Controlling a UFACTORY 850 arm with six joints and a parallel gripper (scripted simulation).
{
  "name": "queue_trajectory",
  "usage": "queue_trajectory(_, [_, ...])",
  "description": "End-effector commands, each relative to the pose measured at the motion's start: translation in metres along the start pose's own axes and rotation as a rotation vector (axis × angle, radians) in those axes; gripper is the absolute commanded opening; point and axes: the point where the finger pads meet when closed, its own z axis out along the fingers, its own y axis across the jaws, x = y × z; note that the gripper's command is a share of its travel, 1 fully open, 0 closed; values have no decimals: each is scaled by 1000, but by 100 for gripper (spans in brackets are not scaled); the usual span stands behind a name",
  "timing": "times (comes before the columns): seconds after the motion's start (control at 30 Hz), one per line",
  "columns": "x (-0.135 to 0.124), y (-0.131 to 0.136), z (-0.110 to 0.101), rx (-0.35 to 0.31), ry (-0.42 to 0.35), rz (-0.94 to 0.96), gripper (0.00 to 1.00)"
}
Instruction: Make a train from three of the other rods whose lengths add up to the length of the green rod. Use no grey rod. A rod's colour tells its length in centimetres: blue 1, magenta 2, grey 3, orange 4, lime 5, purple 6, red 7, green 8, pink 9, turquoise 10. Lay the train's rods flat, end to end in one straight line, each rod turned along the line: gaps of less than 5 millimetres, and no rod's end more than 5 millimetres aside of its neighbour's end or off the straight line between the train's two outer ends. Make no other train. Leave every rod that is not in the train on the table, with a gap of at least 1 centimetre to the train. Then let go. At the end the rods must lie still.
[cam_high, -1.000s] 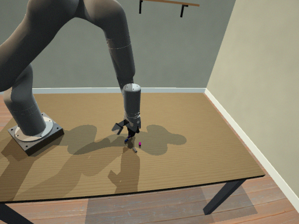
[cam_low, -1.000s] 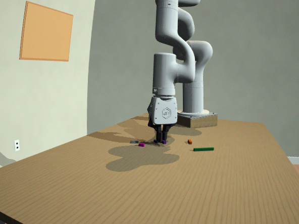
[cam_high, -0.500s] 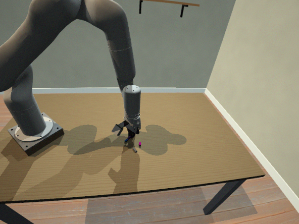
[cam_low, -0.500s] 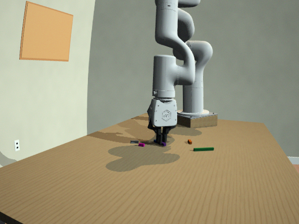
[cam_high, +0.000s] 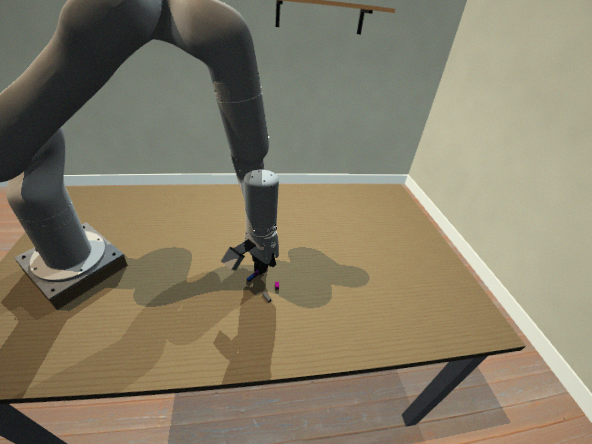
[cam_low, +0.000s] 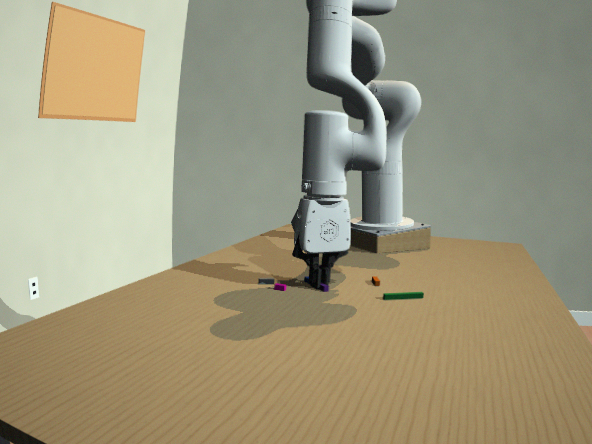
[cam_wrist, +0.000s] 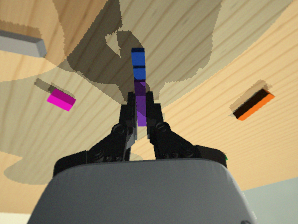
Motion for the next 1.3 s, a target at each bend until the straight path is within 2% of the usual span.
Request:
queue_trajectory(0.0, [-1, -1, -1, 1, -1, 0, 4])
queue_trajectory(0.83, [-1, -1, -1, 1, -1, 0, 4])
queue_trajectory(0.87, [-1, -1, -1, 1, -1, 0, 8])
queue_trajectory(0.93, [-1, -1, -1, 1, -1, 0, 8])
queue_trajectory(0.97, [-1, -1, -1, 1, -1, 0, 12])
queue_trajectory(1.03, [-1, -1, -1, 1, -1, 0, 12])
queue_trajectory(1.07, [-1, -1, -1, 1, -1, 0, 16])
queue_trajectory(1.2, [-1, -1, -1, 1, -1, 0, 16])
queue_trajectory(1.23, [-1, -1, -1, 1, -1, 0, 20])
queue_trajectory(1.27, [-1, -1, -1, 1, -1, 0, 20])
